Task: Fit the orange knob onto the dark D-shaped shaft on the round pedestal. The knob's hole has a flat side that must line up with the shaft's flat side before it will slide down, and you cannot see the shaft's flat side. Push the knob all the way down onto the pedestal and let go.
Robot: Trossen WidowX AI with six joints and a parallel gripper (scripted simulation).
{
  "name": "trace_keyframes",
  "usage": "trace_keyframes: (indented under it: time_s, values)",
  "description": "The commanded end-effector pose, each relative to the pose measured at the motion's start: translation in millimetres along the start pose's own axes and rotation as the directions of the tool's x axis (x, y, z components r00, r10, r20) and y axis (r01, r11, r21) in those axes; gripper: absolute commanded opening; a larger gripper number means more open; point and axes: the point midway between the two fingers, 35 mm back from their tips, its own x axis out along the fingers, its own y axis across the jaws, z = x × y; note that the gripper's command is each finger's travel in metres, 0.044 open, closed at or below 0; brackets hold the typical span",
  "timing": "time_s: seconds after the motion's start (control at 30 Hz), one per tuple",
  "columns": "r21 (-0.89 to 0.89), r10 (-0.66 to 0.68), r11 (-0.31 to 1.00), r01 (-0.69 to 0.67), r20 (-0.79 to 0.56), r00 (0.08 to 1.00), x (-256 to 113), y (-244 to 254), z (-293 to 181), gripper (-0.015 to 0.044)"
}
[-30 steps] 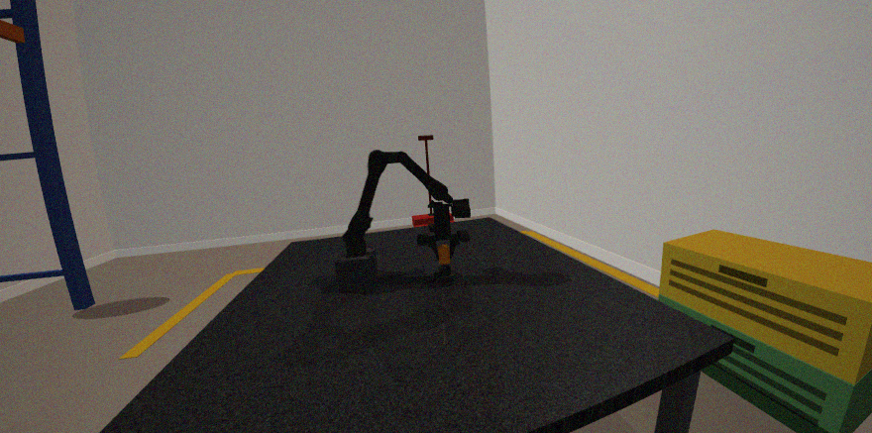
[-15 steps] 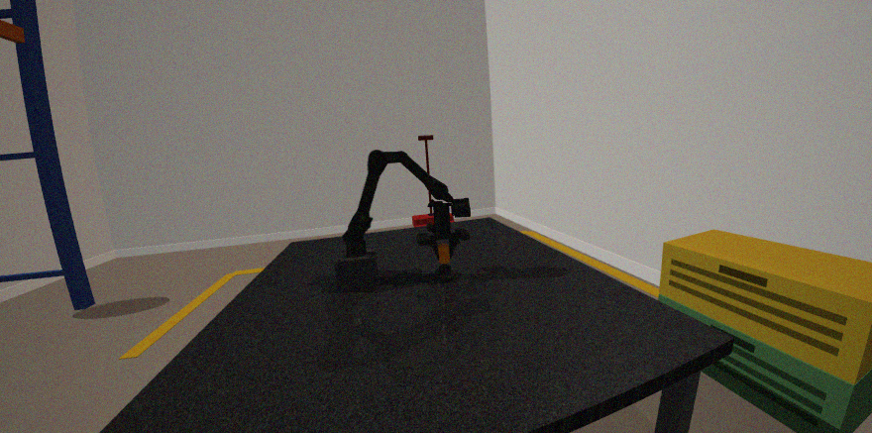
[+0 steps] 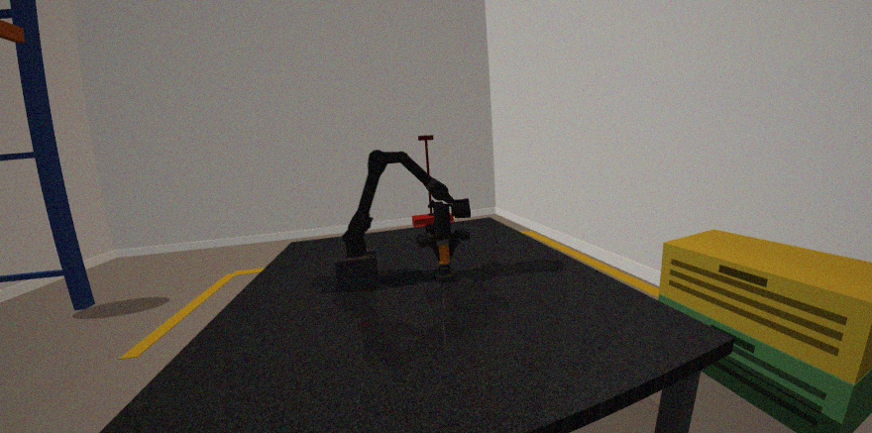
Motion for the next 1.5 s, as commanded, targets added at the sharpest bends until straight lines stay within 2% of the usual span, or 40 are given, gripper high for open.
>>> trace_keyframes:
  time_s: [0.0,0.67,0.93,1.47]
  values:
    - [-0.008,-0.003,1.000,0.003,0.000,1.000,1.2,0.0,0.3,0.0000]
    - [-0.008,-0.003,1.000,0.003,0.000,1.000,-3.9,-1.7,-0.5,0.0000]
    - [-0.215,-0.003,0.977,0.003,0.000,1.000,-3.8,-2.0,-0.4,0.0000]
    - [-0.215,-0.003,0.977,0.003,0.000,1.000,1.2,-0.7,0.0,0.0000]
